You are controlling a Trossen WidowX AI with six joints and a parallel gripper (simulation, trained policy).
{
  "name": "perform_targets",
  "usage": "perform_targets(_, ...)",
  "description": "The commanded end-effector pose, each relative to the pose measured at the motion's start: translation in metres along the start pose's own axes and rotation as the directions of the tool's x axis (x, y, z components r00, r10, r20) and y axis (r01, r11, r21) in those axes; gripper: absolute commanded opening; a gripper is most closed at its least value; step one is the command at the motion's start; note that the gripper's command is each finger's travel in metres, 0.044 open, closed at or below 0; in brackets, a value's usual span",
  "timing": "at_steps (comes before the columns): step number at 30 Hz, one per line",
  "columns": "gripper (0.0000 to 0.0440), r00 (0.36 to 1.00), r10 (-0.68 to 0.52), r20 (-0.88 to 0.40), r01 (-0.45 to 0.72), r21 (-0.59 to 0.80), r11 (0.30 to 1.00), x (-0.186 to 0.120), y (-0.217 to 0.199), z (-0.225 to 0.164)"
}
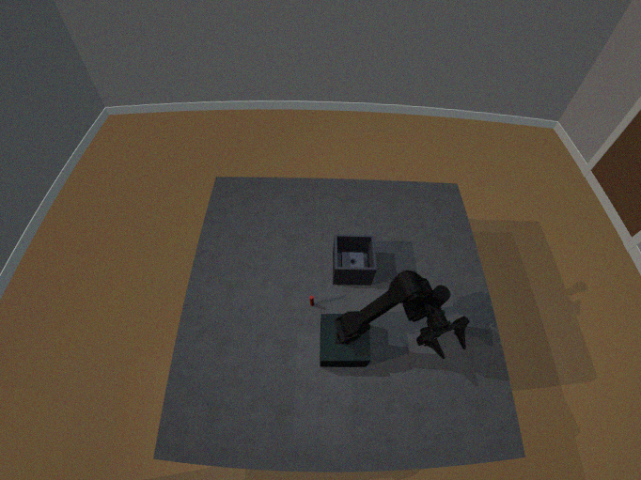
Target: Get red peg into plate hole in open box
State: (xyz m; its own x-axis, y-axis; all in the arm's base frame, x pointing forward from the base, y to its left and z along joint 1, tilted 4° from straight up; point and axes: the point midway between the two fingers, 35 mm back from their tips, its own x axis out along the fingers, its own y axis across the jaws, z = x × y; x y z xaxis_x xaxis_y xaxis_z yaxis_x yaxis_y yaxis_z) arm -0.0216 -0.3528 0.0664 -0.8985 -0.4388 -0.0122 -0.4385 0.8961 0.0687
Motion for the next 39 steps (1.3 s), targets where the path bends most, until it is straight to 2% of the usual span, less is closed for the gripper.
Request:
perform_targets(1,0.0419,1.000,0.006,-0.001,-0.006,0.016,1.000,-0.001,0.000,0.000)
perform_targets(3,0.0438,1.000,0.005,-0.002,-0.005,0.055,0.998,-0.004,-0.003,0.000)
perform_targets(8,0.0440,1.000,-0.028,-0.005,0.028,0.216,0.976,-0.017,-0.017,-0.005)
perform_targets(16,0.0440,0.996,-0.084,-0.010,0.078,0.472,0.878,-0.038,-0.041,-0.023)
perform_targets(27,0.0440,0.981,-0.193,-0.015,0.139,0.747,0.650,-0.075,-0.077,-0.059)
perform_targets(39,0.0440,0.950,-0.312,-0.019,0.141,0.917,0.374,-0.119,-0.105,-0.099)
